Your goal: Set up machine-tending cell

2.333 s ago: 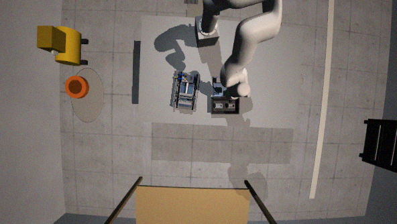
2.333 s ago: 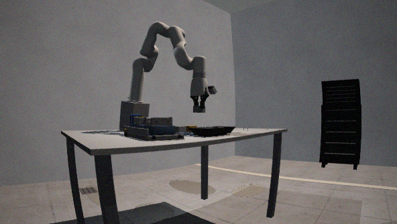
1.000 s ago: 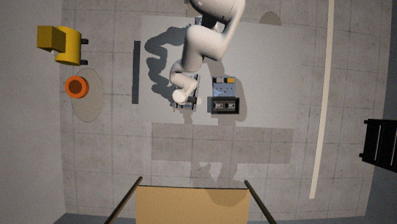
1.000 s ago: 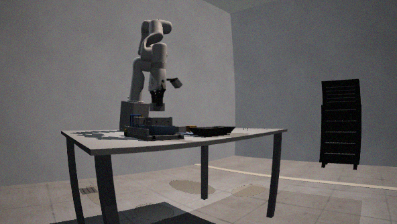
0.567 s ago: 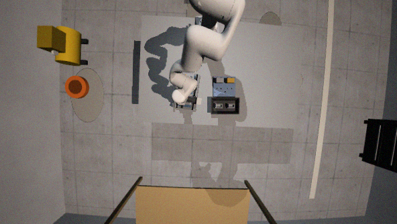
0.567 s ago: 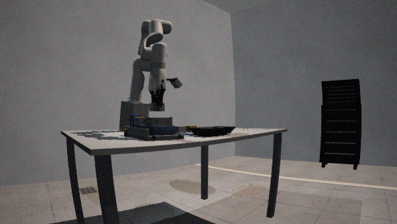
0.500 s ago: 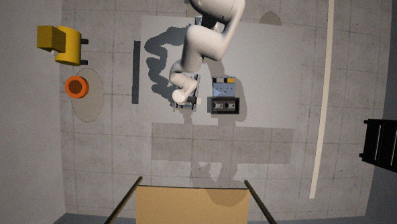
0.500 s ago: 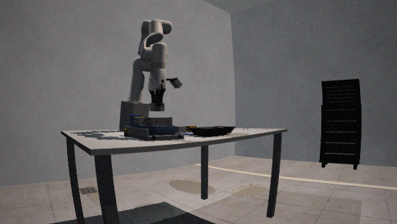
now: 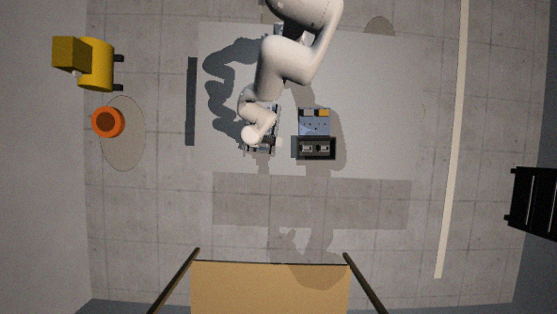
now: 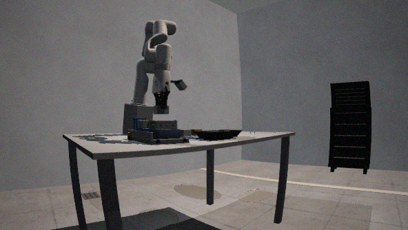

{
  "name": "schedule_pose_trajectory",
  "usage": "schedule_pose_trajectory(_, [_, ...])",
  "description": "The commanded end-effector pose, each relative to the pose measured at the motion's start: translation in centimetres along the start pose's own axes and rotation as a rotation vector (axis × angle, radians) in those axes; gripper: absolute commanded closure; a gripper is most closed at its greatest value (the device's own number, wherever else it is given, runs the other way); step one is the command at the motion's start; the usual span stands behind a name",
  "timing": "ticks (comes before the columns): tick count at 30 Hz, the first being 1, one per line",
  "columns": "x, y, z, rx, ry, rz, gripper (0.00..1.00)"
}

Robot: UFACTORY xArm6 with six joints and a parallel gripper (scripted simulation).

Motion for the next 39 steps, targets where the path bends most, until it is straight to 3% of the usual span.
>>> schedule_pose_trajectory(1, [0.17,0.15,-0.1,0.0,-0.002,-0.004,1.0])
schedule_pose_trajectory(39, [-0.16,0.16,-0.12,0.001,-0.002,-0.004,1.0])
Point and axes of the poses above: the point where the finger pads meet when closed, its own x axis back along the fingers, its own y axis across the jaws, z = x × y, the point moved 4 cm from there along x, back along the fingers, and after that the axes turned 15 degrees about x, right-handed, at the moved point
